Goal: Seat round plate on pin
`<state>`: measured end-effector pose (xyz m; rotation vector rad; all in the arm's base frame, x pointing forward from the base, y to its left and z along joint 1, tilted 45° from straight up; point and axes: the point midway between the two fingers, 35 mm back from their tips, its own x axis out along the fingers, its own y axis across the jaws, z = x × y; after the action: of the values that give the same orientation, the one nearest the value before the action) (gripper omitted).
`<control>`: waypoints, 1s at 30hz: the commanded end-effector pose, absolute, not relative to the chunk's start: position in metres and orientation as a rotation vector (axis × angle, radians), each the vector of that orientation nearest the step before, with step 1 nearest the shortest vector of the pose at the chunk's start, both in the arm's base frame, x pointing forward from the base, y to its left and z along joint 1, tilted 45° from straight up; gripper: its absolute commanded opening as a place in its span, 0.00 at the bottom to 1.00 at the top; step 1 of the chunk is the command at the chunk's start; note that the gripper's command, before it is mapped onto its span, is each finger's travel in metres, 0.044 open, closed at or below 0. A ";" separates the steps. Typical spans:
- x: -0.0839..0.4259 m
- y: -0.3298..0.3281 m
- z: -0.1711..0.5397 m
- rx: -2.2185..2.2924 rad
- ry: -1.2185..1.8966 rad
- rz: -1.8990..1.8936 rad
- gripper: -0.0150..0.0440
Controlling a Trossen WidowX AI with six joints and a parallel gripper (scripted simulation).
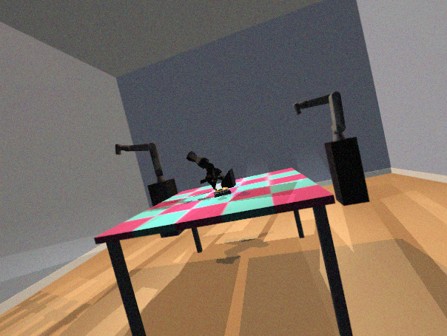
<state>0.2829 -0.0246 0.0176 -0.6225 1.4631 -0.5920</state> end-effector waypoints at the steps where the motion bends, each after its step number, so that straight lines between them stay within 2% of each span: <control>1: 0.275 -0.025 0.015 -0.625 1.481 -0.591 0.25; 30: 0.249 -0.016 0.009 -0.625 1.483 -0.590 0.25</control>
<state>0.2569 -0.0163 0.0129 -0.6255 1.4693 -0.5899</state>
